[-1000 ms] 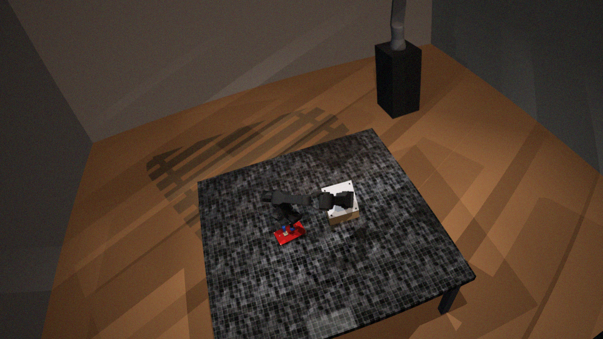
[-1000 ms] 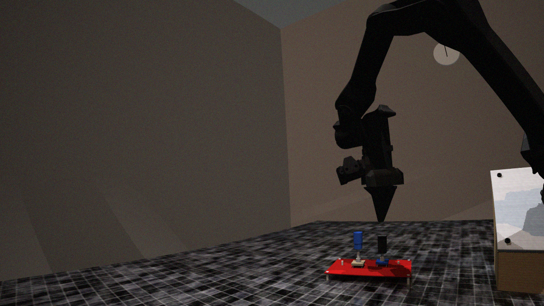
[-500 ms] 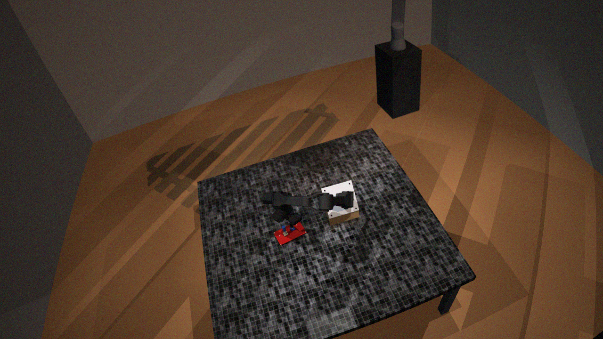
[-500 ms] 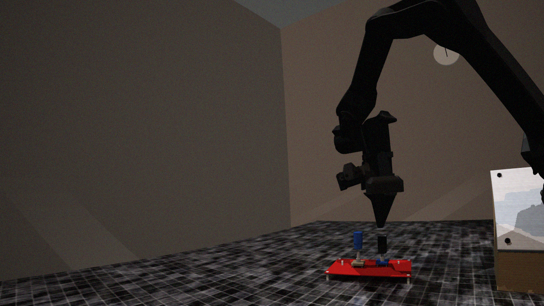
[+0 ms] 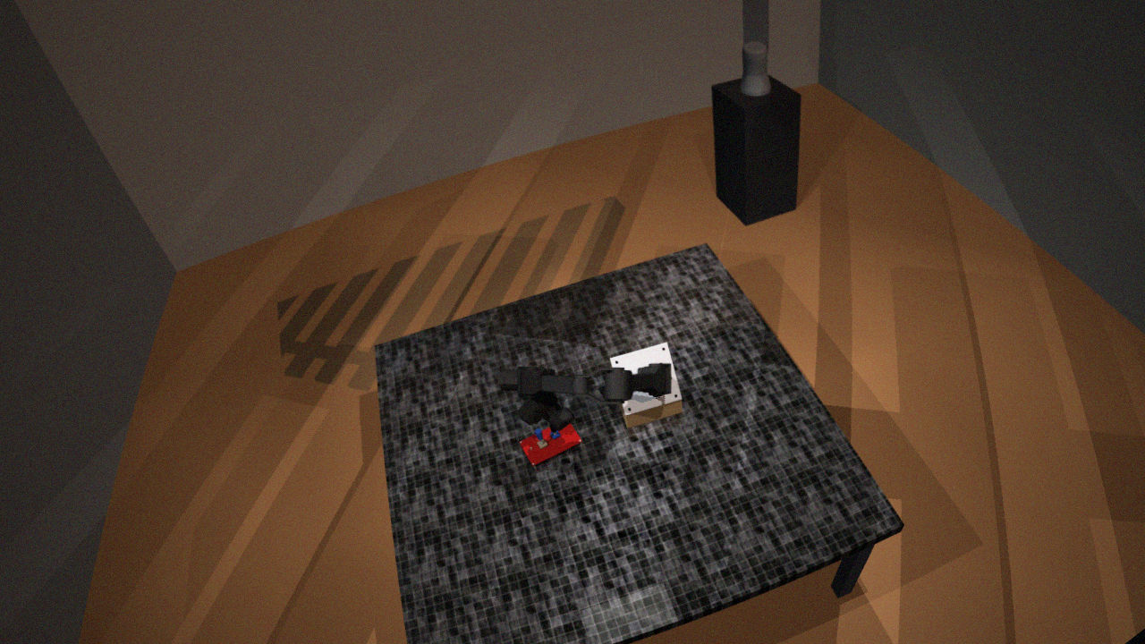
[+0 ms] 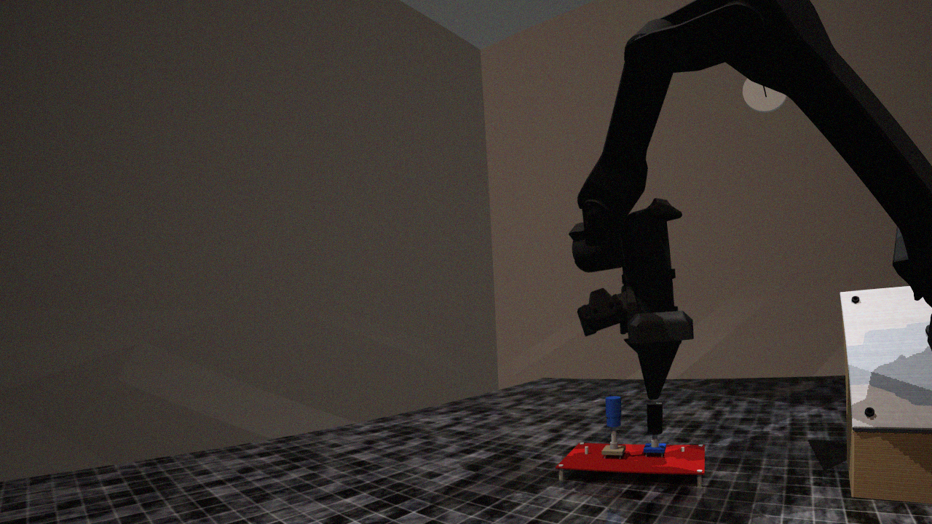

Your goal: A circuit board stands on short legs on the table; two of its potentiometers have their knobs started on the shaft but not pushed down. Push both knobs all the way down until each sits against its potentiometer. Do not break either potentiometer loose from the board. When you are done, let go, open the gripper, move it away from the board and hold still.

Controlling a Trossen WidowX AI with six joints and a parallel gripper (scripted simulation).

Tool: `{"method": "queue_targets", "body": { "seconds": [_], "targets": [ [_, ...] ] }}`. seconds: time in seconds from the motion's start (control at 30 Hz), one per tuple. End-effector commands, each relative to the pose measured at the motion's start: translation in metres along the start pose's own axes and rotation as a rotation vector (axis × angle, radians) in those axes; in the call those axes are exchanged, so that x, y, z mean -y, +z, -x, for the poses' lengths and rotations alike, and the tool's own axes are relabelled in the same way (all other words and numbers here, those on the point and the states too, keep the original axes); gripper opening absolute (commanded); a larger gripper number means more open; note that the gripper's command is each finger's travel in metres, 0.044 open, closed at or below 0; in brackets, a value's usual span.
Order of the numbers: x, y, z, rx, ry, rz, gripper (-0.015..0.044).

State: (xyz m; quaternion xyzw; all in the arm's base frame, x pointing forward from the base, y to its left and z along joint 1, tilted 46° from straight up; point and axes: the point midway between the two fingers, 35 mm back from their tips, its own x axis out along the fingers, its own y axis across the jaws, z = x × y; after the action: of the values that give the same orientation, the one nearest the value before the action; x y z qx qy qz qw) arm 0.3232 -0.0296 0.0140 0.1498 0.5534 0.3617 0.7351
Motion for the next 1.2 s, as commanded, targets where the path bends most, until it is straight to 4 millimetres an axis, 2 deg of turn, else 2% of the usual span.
{"method": "queue_targets", "body": {
  "seconds": [0.0, 1.17],
  "targets": [
    [-0.0011, -0.0017, -0.0012, 0.000, 0.008, -0.009, 0.0000],
    [-0.0012, -0.0017, -0.0067, 0.000, 0.008, -0.009, 0.0000]
  ]
}}
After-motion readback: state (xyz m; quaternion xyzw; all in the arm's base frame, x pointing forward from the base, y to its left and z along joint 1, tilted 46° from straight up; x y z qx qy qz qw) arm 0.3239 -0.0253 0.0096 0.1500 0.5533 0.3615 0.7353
